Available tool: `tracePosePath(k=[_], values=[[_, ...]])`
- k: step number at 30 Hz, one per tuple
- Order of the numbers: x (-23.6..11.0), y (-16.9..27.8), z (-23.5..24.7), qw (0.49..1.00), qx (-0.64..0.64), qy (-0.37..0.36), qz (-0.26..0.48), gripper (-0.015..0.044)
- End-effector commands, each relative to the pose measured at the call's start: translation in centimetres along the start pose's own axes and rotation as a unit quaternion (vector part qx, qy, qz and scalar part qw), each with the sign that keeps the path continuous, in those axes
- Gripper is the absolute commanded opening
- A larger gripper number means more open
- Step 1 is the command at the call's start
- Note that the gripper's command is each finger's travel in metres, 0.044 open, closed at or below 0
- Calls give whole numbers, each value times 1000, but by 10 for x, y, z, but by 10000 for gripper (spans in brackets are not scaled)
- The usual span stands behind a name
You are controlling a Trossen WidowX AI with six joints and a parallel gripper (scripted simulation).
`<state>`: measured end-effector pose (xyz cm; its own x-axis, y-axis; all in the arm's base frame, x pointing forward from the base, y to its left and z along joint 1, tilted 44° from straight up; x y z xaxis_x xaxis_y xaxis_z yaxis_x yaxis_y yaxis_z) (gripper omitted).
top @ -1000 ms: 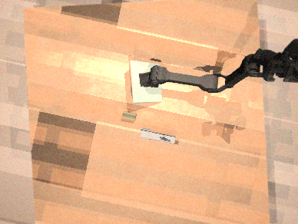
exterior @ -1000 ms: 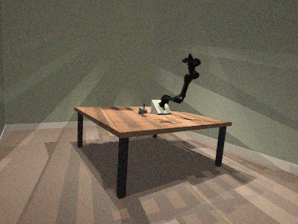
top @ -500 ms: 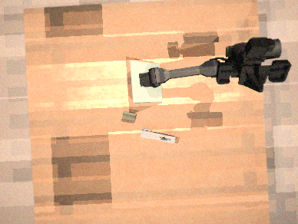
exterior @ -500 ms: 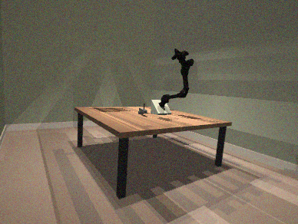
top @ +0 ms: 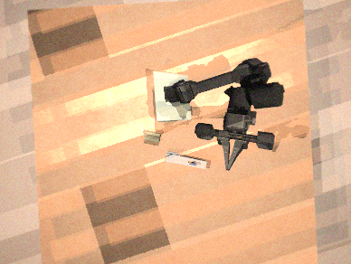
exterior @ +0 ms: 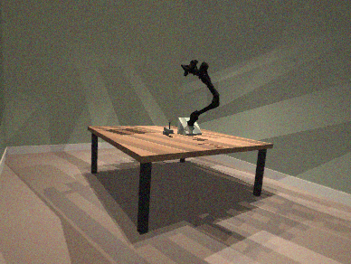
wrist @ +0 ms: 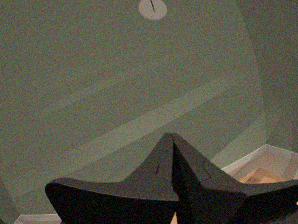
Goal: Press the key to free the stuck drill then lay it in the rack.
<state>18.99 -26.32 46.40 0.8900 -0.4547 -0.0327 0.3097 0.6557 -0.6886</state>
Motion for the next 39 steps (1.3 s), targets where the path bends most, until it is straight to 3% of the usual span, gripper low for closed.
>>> tracePosePath(k=[1,12,18,25,33,35,39], values=[[22,27,-13,998,-1,6,58,0],[69,108,-39,979,12,25,203,0],[86,193,-57,933,-28,27,359,0],[76,301,-67,828,-79,-2,555,0],[22,405,-67,644,-117,-70,753,0],[11,417,-66,610,-120,-83,779,0],[10,419,-66,606,-120,-84,782,0]])
Point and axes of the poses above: the point midway between the two fingers, 35 mm back from their tips, its own x axis out along the fingers, its own z axis across the jaws, y = z × x, the point moved 3 cm from there along -x, back along the fingers, and after that the axes turned 14 degrees about -x, right-handed, at the moved point
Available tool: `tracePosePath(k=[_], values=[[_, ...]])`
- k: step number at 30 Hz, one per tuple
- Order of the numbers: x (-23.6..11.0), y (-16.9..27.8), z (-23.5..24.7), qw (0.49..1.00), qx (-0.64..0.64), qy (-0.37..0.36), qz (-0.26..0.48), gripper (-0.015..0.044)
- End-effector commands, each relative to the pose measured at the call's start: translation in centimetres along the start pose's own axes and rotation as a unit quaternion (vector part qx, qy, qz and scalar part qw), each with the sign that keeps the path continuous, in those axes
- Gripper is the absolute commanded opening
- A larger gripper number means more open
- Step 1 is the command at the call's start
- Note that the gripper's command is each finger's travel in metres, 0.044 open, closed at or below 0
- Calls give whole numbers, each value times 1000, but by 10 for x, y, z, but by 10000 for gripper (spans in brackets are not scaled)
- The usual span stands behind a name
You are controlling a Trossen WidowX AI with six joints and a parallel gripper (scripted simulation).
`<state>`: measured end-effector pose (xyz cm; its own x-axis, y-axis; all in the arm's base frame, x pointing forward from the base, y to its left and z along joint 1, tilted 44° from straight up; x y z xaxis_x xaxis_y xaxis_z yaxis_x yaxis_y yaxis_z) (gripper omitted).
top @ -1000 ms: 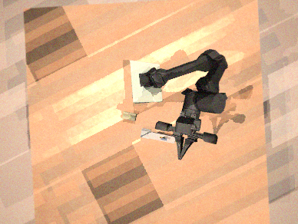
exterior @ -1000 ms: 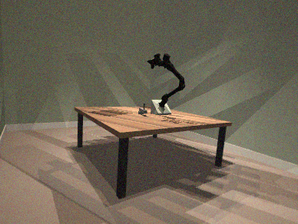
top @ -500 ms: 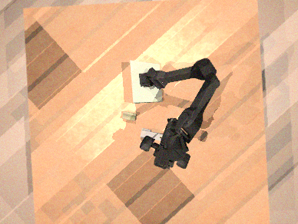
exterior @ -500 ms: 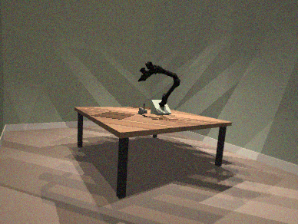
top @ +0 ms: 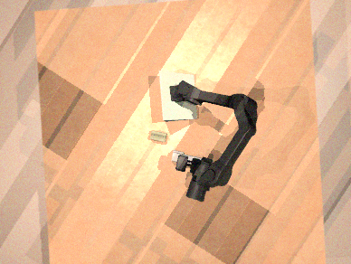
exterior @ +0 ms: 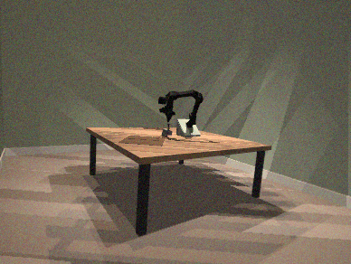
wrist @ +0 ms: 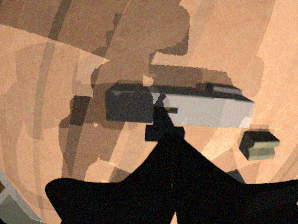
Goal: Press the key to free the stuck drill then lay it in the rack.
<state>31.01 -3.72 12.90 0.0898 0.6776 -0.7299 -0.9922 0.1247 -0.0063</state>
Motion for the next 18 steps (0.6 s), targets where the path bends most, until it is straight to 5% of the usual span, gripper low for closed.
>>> tracePosePath(k=[1,18], values=[[4,4,2,1000,-10,-7,16,0],[19,6,2,1000,-10,-7,16,0]])
Point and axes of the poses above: the point midway between the two fingers, 35 mm back from their tips, its own x axis out along the fingers, its own z axis across the jaws, y = z × x, the point moved 3 cm from there along -x, back along the fingers, and after that the axes turned 14 degrees about -x, right-handed, at the moved point
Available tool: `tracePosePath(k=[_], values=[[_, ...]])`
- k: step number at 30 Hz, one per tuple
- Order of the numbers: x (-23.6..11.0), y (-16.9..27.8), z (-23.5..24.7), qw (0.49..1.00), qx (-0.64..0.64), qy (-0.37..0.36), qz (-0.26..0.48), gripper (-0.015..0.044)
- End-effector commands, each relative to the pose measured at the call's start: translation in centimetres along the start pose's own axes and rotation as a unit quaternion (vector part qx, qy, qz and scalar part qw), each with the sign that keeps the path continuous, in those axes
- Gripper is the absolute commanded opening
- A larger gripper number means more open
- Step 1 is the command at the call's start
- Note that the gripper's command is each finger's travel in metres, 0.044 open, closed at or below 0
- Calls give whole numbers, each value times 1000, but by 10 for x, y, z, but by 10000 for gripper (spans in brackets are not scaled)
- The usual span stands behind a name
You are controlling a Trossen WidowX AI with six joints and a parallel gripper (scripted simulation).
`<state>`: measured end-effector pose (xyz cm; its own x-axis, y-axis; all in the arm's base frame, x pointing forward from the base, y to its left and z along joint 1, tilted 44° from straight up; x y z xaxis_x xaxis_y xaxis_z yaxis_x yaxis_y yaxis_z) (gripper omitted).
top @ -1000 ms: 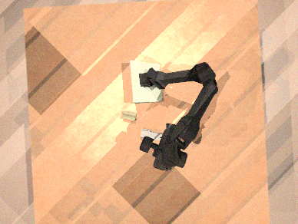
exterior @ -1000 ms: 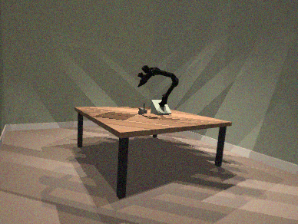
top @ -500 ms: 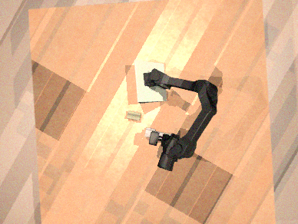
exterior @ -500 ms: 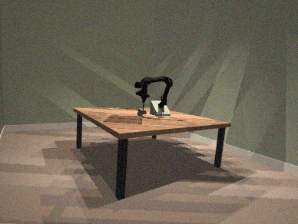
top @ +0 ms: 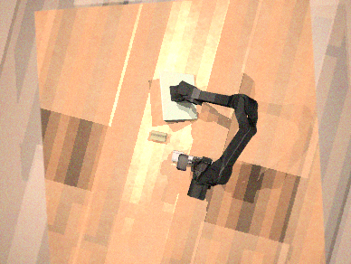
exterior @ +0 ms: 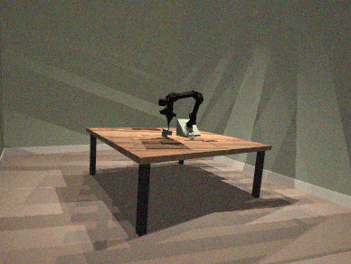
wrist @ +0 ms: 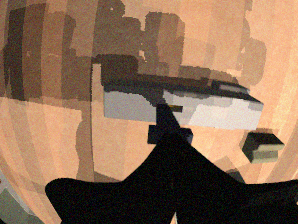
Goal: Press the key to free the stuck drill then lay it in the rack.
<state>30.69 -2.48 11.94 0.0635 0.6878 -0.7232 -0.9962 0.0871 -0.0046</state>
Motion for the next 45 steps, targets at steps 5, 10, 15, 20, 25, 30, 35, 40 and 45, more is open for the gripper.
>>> tracePosePath(k=[5,10,15,20,25,30,35,40,45], values=[[5,0,0,1000,4,-2,2,0],[7,-1,0,1000,3,-2,2,0],[8,-2,0,1000,3,-2,2,0],[10,-1,0,1000,3,-3,2,0],[11,0,1,1000,3,-3,2,0],[12,1,2,1000,3,-3,2,0],[14,2,2,1000,3,-3,2,0],[15,2,2,1000,3,-3,2,0],[17,2,2,1000,3,-3,2,0]])
Point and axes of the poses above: the point midway between the two fingers, 35 mm back from their tips, its own x axis out along the fingers, its own z axis across the jaws, y = z × x, the point moved 3 cm from there along -x, back along the fingers, and after that the axes turned 14 degrees about -x, right-handed, at the moved point
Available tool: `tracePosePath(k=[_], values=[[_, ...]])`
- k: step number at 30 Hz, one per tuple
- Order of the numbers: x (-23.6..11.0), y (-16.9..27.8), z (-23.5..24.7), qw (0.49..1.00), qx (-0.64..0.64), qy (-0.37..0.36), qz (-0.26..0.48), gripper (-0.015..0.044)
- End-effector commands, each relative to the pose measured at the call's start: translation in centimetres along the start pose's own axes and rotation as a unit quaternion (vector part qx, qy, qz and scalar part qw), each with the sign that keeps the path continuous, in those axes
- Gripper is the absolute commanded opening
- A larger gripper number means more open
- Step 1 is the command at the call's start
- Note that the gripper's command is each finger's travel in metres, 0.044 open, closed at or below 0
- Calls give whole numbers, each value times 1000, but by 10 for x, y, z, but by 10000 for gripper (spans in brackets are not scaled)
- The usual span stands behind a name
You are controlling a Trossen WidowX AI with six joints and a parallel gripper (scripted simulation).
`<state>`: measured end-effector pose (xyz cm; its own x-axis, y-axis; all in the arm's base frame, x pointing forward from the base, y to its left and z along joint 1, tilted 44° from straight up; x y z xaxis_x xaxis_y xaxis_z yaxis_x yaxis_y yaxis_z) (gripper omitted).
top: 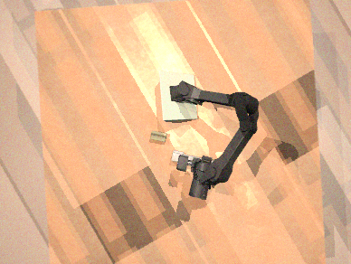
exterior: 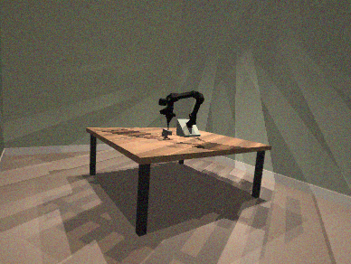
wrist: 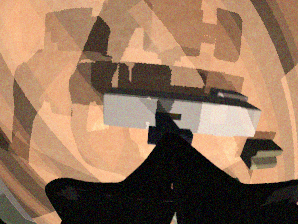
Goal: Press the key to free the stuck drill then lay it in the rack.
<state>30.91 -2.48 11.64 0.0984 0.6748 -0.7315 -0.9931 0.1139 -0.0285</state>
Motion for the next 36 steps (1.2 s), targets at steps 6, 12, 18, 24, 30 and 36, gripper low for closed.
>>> tracePosePath(k=[6,12,18,24,30,36], values=[[16,5,5,1000,2,-9,20,0],[18,6,5,1000,2,-9,20,0],[21,6,6,1000,2,-9,20,0],[24,6,6,1000,2,-9,20,0],[26,6,6,1000,2,-10,20,0],[30,6,7,1000,2,-10,20,0]])
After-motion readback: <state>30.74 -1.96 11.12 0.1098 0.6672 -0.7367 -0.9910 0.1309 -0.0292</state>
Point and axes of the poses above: the point midway between the two fingers, 35 mm back from their tips, its own x axis out along the fingers, its own z axis across the jaws, y = z × x, the point moved 3 cm from there along -x, back along the fingers, and after that the axes turned 14 degrees about -x, right-handed, at the moved point
